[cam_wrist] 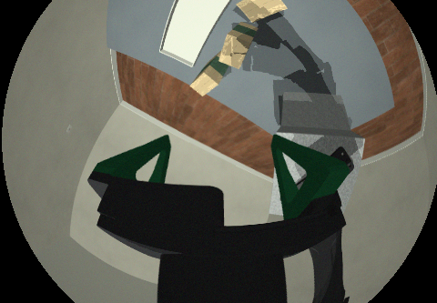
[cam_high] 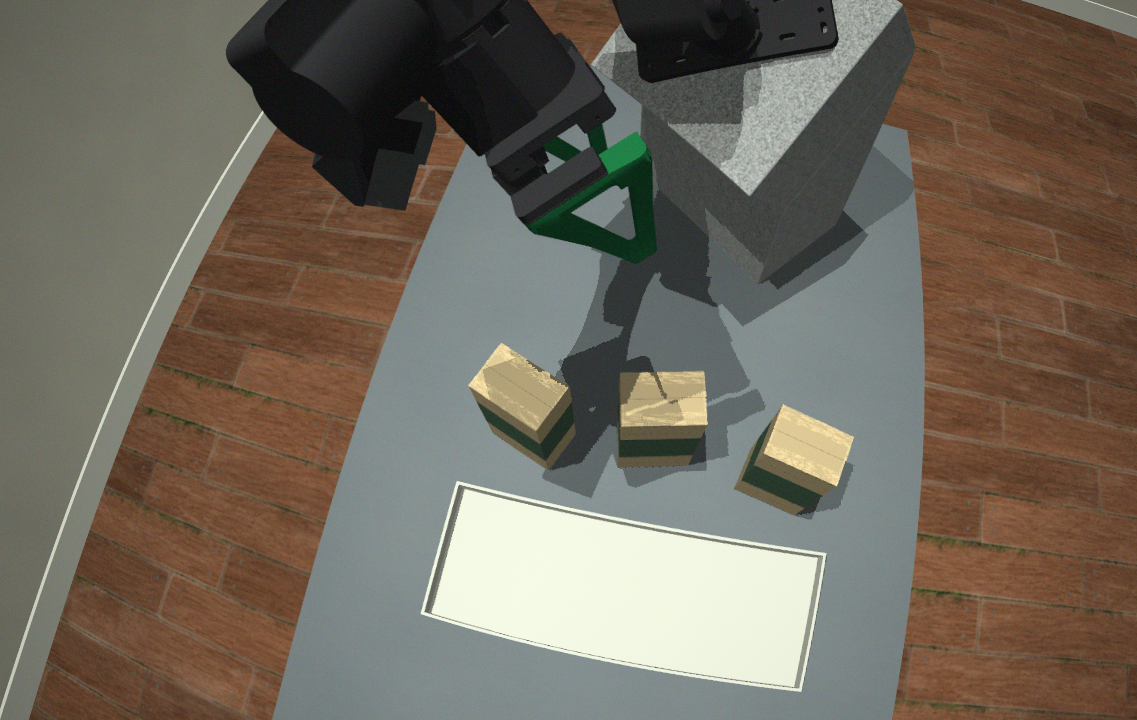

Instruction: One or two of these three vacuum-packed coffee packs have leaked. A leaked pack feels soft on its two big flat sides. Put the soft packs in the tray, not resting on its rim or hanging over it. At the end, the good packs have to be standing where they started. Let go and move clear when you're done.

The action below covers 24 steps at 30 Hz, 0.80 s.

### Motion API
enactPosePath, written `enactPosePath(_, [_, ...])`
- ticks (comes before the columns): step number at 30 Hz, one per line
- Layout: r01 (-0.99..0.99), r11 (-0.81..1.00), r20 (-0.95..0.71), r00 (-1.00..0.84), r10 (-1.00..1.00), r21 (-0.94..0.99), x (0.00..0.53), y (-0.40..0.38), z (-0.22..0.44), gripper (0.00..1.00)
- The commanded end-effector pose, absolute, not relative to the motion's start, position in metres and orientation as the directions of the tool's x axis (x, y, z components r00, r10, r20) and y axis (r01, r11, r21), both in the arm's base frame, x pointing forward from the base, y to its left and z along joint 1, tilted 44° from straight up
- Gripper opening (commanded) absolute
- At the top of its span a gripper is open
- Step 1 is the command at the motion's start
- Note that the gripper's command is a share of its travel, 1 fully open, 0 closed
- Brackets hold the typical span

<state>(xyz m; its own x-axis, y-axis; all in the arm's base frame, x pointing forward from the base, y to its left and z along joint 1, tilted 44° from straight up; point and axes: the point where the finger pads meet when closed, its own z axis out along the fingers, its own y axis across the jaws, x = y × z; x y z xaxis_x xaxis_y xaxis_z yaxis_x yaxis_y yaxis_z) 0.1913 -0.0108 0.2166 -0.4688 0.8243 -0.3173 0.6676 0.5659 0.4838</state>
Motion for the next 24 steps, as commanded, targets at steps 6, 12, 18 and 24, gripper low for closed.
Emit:
enactPosePath(6, [0.803, 0.328, -0.298, -0.197, 0.934, 0.497, 0.233, -0.054, 0.194, 1.00])
enactPosePath(12, [0.836, 0.140, -0.288, 0.023, 0.957, 0.530, 0.256, -0.086, 0.180, 1.00])
enactPosePath(18, [0.825, -0.015, -0.275, 0.205, 0.939, 0.565, 0.271, -0.112, 0.167, 1.00])
enactPosePath(24, [0.770, -0.183, -0.250, 0.407, 0.879, 0.611, 0.282, -0.143, 0.151, 1.00])
